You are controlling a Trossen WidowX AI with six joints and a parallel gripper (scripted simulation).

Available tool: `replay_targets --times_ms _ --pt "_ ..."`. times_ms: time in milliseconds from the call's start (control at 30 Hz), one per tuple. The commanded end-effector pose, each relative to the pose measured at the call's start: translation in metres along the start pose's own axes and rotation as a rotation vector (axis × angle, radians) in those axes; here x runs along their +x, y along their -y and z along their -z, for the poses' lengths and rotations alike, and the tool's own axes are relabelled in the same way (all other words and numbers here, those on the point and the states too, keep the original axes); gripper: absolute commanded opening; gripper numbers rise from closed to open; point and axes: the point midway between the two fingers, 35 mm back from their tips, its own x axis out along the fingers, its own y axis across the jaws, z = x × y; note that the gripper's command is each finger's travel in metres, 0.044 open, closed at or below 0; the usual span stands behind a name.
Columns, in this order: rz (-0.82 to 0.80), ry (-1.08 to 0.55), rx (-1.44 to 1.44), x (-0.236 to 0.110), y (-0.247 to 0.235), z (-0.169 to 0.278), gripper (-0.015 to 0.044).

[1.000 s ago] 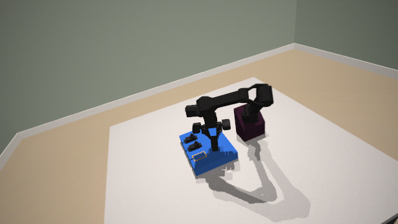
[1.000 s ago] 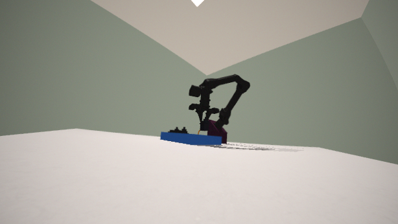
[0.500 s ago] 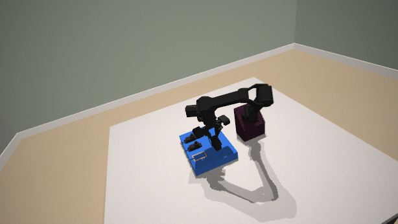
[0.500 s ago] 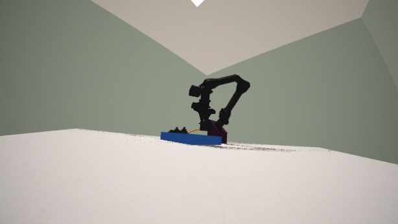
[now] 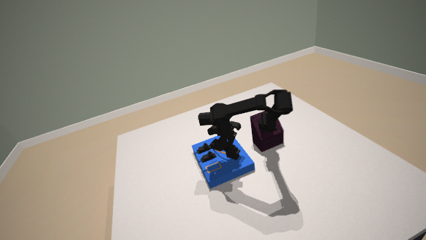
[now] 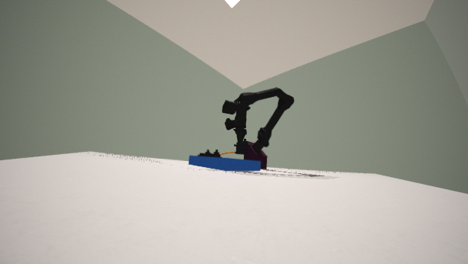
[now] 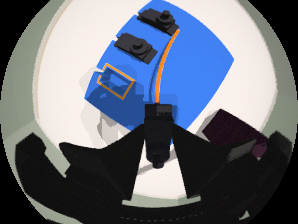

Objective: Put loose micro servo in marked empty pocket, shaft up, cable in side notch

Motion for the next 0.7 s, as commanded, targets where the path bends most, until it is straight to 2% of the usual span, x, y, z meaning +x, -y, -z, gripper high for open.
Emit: replay_targets --times_ms 0,667 --pt "-0.008 0.002 -0.139 -0.0014 -0.0024 -0.0002 0.0000" --pt "-0.007 0.005 -0.827 -0.0014 -0.0024 -0.0002 0.0000"
